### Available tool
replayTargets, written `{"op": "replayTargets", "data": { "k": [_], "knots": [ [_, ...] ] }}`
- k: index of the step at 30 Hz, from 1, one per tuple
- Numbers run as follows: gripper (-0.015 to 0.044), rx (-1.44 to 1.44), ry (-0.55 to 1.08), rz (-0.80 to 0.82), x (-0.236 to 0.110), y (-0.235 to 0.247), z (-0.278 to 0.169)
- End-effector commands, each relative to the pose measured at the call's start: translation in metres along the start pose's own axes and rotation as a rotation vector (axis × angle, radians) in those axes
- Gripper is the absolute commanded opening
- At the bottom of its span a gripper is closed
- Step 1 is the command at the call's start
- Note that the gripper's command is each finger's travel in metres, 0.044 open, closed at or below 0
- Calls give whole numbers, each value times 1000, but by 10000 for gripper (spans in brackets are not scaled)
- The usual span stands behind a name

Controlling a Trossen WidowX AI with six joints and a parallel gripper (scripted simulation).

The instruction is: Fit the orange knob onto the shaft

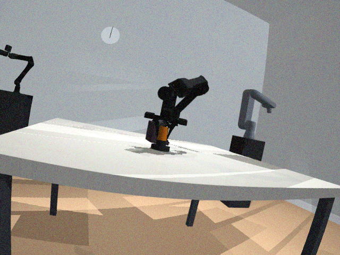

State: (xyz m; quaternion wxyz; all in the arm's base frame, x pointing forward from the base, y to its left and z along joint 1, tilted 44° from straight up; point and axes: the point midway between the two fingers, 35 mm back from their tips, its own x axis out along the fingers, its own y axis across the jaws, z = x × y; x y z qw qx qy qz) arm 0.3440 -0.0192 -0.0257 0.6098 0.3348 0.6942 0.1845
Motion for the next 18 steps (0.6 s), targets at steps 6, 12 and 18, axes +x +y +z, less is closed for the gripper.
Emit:
{"op": "replayTargets", "data": {
  "k": [6, 12, 18],
  "knots": [
    [0, 0, 0, 0, 0, 0, 0],
    [131, 0, 0, 0, 0, 0, 0],
    [289, 0, 0, 0, 0, 0, 0]
  ]
}}
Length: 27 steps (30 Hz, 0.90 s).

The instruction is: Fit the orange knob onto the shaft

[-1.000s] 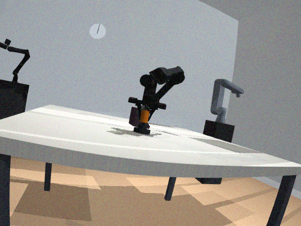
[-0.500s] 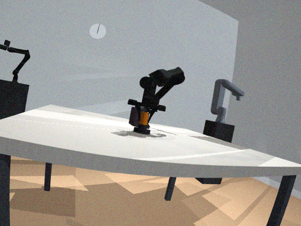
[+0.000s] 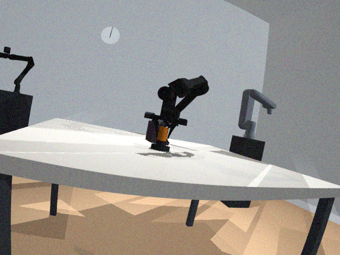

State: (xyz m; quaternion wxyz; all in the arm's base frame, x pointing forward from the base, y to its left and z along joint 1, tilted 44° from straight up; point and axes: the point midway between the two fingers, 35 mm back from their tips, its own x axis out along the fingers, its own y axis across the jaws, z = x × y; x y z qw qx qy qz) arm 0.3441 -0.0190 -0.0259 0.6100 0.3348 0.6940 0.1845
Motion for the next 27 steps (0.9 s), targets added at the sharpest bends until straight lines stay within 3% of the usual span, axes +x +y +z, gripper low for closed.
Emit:
{"op": "replayTargets", "data": {
  "k": [1, 6, 13, 20, 27],
  "knots": [
    [315, 0, 1, 0, 0, 0, 0],
    [440, 0, 1, 0, 0, 0, 0],
    [440, 1, 0, -1, -9, 0, 1],
    [440, 1, 0, -4, -94, 0, 1],
    [440, 1, 0, -3, -96, -1, 4]
  ]
}}
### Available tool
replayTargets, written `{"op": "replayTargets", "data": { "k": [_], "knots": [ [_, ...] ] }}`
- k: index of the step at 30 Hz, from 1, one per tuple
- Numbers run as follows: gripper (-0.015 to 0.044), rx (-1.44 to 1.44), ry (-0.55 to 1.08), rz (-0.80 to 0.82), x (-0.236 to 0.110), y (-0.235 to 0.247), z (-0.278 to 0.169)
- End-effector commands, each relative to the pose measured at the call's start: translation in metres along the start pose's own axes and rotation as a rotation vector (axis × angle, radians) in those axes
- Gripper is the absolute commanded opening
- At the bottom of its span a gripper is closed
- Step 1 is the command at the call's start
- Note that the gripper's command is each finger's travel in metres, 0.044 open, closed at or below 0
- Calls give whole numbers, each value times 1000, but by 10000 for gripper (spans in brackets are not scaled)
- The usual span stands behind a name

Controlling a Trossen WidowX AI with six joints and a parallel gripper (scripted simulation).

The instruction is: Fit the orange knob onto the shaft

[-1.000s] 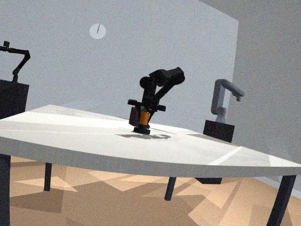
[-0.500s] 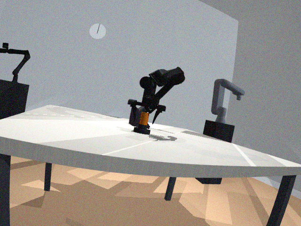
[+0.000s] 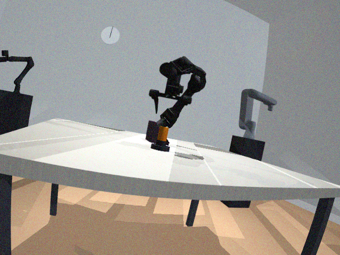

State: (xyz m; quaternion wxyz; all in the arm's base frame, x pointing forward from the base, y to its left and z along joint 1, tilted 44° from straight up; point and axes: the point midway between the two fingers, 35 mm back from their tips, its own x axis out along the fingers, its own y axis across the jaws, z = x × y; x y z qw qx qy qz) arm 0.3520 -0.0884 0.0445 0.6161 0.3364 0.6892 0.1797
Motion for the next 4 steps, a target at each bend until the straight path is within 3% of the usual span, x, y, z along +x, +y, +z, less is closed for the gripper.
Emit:
{"op": "replayTargets", "data": {
  "k": [1, 4],
  "knots": [
    [440, -2, 18, -1, 3, 0, -1],
    [440, -2, 18, -1, 3, 0, -1]
  ]
}}
